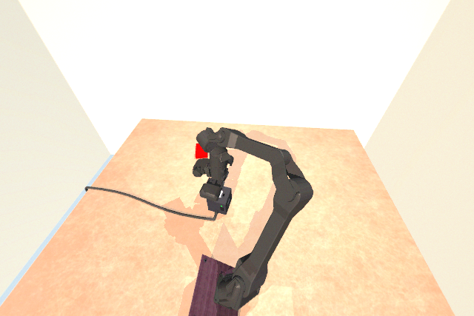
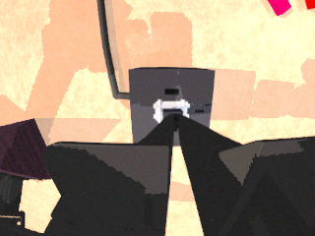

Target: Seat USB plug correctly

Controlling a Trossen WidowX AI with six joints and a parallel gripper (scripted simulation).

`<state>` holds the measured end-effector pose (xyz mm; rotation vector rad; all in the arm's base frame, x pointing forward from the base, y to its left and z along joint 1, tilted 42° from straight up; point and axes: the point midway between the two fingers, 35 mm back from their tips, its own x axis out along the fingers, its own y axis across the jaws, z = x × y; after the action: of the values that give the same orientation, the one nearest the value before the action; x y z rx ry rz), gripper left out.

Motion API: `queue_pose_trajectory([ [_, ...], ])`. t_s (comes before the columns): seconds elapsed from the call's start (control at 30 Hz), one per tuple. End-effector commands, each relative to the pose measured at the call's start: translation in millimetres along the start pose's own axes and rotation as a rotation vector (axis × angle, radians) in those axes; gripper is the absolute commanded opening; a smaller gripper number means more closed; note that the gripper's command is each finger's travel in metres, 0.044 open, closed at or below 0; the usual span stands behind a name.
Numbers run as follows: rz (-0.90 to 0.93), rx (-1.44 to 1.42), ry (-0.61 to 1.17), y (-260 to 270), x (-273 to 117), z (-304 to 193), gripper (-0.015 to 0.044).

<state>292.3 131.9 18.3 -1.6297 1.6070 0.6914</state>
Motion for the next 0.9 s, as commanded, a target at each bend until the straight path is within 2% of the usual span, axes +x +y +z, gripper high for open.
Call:
queue_pose_trajectory([
  [0.0, -0.003, -0.002, -0.001, -0.4, 0.1, -0.1, 0.0000],
  [0.87, -0.003, -0.002, -0.001, -0.5, 3.3, -0.3, 0.0000],
])
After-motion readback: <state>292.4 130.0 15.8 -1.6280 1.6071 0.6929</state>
